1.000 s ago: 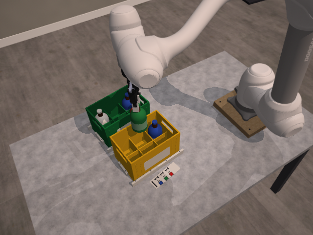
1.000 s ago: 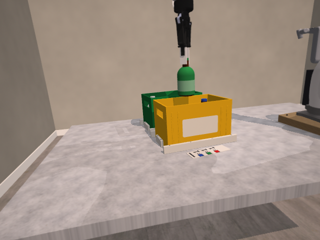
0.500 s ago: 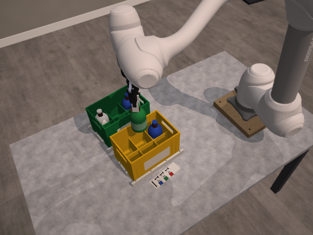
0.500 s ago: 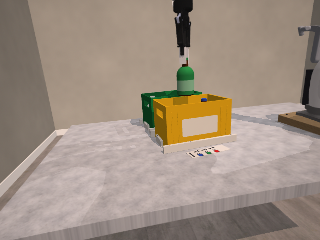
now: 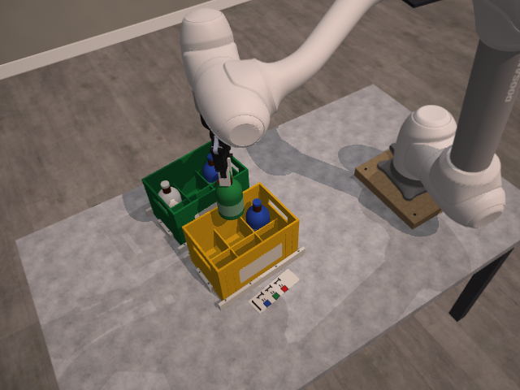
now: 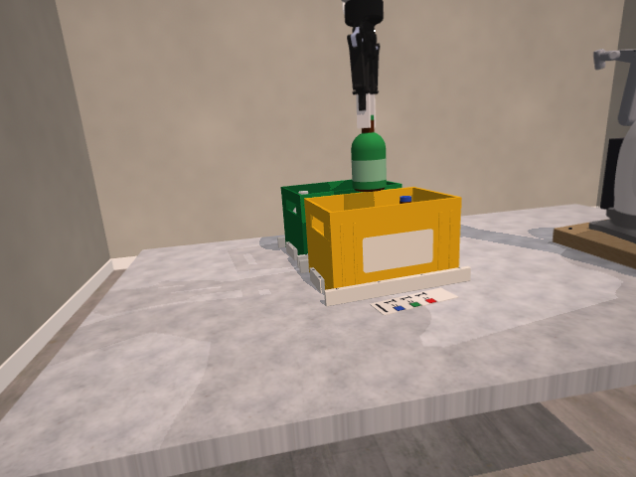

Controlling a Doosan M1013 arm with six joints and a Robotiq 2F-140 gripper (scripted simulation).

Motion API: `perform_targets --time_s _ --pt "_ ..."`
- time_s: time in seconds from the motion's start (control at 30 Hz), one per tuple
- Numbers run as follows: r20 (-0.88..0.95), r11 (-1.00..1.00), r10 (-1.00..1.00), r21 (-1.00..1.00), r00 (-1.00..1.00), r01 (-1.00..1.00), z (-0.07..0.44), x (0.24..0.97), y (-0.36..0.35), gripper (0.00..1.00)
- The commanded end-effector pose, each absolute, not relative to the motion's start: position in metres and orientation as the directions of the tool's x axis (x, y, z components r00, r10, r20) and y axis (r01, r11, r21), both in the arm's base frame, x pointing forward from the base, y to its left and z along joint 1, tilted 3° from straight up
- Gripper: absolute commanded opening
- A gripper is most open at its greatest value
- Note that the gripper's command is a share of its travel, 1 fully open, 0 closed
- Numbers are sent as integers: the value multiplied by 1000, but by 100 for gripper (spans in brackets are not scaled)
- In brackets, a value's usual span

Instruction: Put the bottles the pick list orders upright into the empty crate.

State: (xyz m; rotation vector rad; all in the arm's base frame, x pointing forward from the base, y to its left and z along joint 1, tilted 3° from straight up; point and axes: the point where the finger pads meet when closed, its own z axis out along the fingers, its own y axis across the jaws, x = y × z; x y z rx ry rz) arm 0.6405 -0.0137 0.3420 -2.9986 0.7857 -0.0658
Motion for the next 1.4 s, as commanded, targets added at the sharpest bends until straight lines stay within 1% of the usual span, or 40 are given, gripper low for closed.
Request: perform_targets --time_s 0.0,0.23,1.37 --pt "31 -871 -491 -51 871 -489 342 641 -14 0" --pt "31 -871 -491 -51 871 -489 342 641 -14 0" --pt "31 -871 -491 -51 871 -489 312 642 -13 0"
